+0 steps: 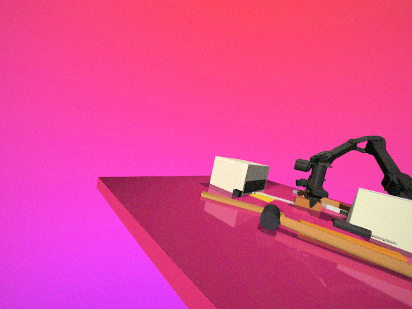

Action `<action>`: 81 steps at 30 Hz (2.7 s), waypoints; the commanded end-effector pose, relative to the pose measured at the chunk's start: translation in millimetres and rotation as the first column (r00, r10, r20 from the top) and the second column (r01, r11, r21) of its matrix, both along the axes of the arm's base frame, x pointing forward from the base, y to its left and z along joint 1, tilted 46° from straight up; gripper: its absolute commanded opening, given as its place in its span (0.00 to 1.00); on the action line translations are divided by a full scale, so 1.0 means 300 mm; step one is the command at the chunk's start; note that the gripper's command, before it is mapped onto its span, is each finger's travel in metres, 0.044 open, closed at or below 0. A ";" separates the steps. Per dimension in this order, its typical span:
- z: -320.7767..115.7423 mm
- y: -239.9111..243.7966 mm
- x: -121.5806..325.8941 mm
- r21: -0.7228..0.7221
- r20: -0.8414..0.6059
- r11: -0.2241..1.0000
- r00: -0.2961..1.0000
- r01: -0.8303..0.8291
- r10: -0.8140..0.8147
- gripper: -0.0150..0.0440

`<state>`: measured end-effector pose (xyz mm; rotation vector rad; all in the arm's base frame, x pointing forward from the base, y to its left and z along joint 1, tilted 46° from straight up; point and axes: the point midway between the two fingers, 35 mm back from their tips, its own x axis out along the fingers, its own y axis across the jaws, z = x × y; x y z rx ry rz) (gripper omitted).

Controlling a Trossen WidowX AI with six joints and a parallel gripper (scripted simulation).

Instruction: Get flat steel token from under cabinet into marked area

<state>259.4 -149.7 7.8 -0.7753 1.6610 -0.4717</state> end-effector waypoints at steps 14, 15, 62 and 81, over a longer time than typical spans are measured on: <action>0.018 -0.011 -0.076 0.001 -0.006 1.000 1.000 0.001 -0.001 0.25; 0.019 -0.012 -0.080 0.001 -0.006 1.000 1.000 0.001 -0.001 0.25; 0.054 -0.015 -0.169 -0.004 0.025 0.999 0.999 0.033 -0.032 0.25; 0.055 -0.015 -0.171 -0.010 0.133 0.990 0.982 0.139 -0.136 0.25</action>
